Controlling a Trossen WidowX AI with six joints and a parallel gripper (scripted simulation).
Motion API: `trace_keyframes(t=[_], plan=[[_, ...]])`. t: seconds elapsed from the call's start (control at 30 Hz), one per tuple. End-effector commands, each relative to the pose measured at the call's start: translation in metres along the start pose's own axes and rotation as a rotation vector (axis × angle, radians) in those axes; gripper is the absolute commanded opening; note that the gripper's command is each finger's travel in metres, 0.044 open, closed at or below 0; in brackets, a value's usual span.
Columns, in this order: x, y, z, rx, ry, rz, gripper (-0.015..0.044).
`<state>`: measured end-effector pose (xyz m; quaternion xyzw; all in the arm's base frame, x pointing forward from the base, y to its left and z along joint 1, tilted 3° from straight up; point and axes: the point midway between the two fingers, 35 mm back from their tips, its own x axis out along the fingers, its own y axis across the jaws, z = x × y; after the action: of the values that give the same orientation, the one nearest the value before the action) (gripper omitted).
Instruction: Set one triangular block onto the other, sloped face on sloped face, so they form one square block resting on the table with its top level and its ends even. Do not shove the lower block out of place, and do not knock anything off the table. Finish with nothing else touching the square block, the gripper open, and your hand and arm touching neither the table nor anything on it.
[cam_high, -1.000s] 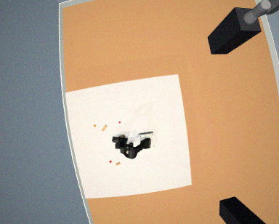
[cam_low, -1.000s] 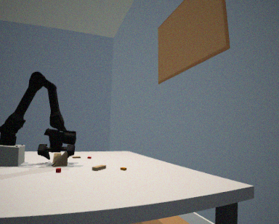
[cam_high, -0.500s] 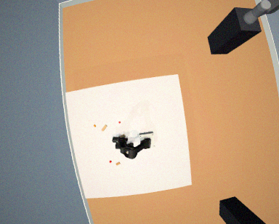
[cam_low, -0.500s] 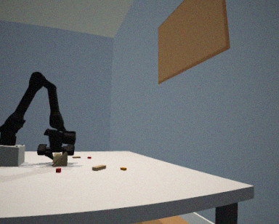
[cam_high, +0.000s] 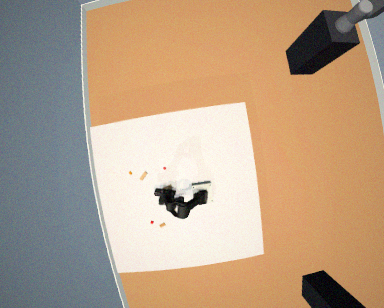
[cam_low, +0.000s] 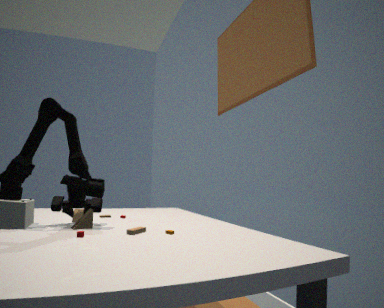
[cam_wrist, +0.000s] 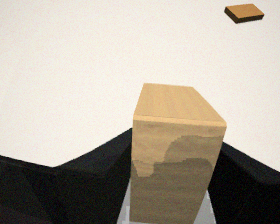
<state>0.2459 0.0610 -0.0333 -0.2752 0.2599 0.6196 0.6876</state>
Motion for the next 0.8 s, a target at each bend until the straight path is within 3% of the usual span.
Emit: trace_keyframes(t=[0.0, 0.53, 0.77], plan=[[-0.012, -0.005, 0.011, -0.012, 0.001, -0.009, 0.0000], [-0.064, -0.001, 0.063, -0.011, 0.001, -0.009, 0.0000], [-0.063, -0.001, 0.063, -0.030, 0.010, -0.005, 0.0000]])
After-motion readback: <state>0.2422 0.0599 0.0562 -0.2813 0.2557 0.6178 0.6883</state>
